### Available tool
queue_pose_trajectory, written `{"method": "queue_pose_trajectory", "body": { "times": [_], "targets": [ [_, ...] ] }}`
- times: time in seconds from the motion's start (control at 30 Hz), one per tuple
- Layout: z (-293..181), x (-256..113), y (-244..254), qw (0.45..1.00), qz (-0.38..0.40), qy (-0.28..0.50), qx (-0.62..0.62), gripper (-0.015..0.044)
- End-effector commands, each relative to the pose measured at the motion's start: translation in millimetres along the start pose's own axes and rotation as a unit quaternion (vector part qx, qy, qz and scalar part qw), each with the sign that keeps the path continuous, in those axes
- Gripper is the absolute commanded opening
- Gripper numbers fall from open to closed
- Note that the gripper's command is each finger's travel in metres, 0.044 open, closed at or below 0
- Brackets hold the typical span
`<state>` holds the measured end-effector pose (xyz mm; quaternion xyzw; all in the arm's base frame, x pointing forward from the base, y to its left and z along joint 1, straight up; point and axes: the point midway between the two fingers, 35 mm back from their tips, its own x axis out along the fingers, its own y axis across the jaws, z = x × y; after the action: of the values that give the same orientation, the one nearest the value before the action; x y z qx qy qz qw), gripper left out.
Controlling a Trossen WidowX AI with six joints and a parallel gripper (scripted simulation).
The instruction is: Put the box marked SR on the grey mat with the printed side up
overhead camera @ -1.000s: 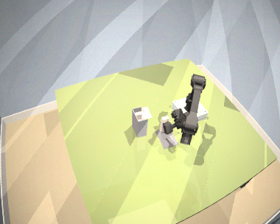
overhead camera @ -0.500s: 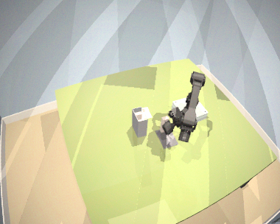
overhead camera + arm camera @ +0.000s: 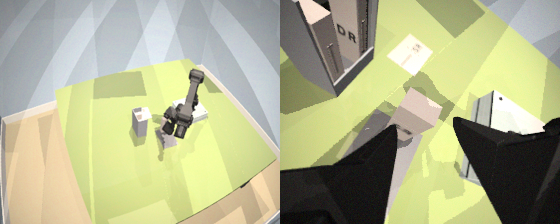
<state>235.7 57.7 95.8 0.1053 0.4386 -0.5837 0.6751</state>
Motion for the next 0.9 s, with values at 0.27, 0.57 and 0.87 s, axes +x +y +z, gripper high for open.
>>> {"method": "queue_pose_trajectory", "body": {
  "times": [0.27, 0.57, 0.87],
  "targets": [
    [3.5, 4.9, -4.2, 0.990, 0.008, 0.047, -0.132, 0.0237],
    [6.5, 8.1, -7.0, 0.969, 0.027, 0.079, -0.234, 0.0237],
    [10.1, 10.6, -9.8, 0.936, 0.056, 0.106, -0.331, 0.0237]
  ]
}}
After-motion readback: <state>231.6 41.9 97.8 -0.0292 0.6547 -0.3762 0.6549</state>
